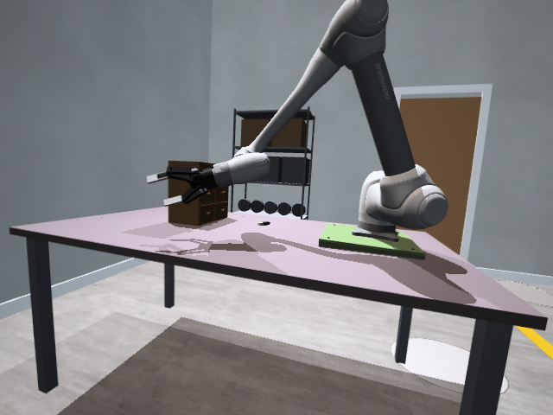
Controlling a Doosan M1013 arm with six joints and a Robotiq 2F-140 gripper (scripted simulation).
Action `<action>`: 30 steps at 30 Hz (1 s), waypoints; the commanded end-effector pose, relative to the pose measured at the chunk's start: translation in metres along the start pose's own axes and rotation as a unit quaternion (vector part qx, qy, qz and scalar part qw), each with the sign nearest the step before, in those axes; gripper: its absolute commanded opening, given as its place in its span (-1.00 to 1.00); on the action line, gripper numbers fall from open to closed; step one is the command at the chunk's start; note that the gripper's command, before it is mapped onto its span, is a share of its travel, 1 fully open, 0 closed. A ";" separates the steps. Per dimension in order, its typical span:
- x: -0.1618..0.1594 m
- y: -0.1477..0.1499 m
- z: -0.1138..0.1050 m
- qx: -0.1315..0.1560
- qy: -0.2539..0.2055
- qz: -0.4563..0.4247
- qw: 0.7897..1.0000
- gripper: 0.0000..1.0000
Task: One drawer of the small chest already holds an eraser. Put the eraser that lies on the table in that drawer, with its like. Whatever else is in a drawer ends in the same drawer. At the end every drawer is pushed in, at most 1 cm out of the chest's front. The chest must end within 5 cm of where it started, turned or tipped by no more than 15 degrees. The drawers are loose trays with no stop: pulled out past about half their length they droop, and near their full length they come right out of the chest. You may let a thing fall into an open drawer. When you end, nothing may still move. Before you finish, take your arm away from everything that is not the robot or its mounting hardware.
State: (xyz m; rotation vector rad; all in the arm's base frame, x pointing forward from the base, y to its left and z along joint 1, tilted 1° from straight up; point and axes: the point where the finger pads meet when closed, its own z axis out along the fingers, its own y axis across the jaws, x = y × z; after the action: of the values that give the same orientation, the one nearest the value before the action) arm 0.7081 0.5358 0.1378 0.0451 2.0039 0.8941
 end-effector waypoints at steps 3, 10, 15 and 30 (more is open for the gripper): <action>0.000 0.000 0.000 0.000 0.000 0.000 1.000 1.00; 0.000 0.000 0.000 0.000 0.000 0.000 1.000 1.00; 0.000 0.000 0.000 0.000 0.000 0.000 1.000 1.00; -0.054 0.049 -0.004 -0.085 -0.016 -0.152 0.985 1.00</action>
State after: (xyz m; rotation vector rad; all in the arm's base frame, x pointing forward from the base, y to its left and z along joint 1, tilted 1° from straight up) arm 0.7165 0.5439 0.1763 -0.1538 1.9177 0.8721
